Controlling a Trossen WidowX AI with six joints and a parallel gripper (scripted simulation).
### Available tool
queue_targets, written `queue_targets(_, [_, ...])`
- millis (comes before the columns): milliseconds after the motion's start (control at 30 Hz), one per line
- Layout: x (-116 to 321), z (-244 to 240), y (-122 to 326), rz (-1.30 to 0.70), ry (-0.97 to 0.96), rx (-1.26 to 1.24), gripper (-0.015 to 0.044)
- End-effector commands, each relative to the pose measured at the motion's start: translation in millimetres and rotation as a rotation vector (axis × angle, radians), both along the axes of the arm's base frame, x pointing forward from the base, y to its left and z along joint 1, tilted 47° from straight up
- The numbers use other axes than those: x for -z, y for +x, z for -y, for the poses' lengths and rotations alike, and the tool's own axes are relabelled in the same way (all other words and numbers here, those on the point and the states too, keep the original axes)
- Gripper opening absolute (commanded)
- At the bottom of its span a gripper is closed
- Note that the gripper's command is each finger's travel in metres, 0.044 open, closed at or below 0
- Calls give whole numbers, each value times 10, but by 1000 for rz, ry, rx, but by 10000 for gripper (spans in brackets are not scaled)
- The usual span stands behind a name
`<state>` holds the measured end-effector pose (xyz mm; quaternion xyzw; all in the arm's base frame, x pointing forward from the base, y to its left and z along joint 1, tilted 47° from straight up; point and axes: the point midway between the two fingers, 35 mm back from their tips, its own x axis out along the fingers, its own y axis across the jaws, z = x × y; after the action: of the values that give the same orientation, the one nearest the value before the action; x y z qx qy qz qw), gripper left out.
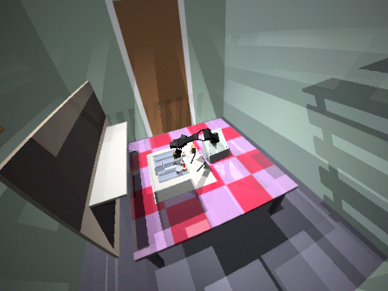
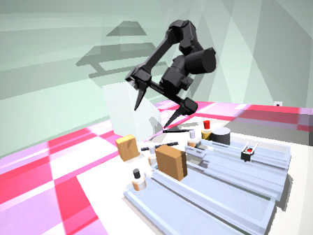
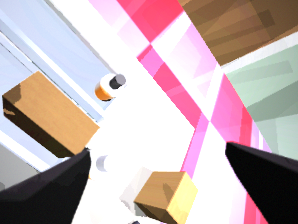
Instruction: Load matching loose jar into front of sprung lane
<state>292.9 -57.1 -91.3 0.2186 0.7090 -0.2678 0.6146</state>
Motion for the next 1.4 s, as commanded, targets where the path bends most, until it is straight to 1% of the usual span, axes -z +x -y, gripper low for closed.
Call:
queue_targets(0, [374, 3, -161, 167, 678, -392, 440])
queue_targets(133, [395, 16, -162, 329, 805, -502, 440])
queue_targets(233, [397, 26, -158, 398, 837, -552, 440])
queue_targets(733, [387, 15, -164, 398, 837, -552, 440])
queue_targets(1033, [604, -238, -169, 398, 839, -552, 440])
queue_targets(1367, [724, -365, -167, 398, 840, -551, 440])
